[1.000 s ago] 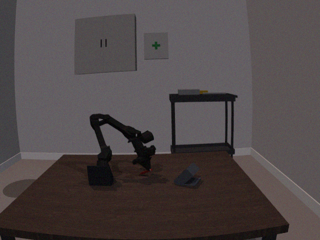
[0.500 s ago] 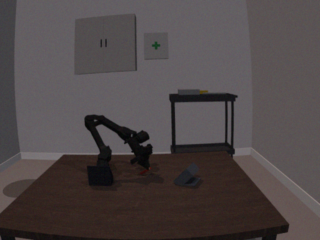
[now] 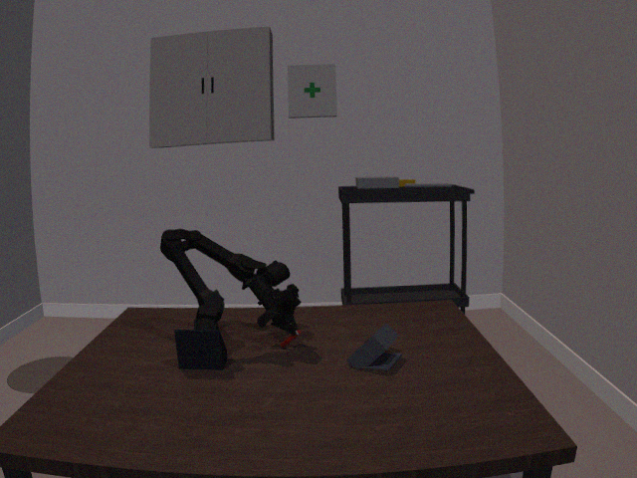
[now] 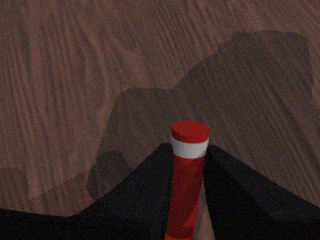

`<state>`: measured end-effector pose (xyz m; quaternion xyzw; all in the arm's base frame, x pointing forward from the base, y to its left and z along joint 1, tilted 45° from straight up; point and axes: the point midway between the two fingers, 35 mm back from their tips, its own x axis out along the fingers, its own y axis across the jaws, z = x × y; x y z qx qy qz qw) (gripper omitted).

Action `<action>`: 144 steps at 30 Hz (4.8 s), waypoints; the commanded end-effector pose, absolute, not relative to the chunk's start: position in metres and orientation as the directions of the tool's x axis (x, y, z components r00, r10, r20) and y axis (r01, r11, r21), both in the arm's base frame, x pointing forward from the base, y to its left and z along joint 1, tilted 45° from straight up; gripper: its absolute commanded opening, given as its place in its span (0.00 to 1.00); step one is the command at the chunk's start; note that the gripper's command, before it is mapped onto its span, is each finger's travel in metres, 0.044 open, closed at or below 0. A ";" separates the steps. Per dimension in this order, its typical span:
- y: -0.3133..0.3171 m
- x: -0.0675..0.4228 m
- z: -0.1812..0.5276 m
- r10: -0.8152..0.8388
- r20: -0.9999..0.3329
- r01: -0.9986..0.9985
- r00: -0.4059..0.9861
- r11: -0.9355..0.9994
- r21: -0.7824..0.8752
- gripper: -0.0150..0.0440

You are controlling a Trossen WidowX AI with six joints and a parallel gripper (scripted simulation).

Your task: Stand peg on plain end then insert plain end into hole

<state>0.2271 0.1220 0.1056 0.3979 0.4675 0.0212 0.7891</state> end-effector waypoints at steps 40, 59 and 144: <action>0.123 0.199 0.116 0.155 -0.583 0.344 0.798 0.677 0.651 0.34; 0.127 0.187 0.119 0.035 -0.497 0.346 0.867 0.676 0.651 0.34; 0.134 0.168 0.114 -0.092 -0.392 0.348 0.916 0.669 0.657 0.34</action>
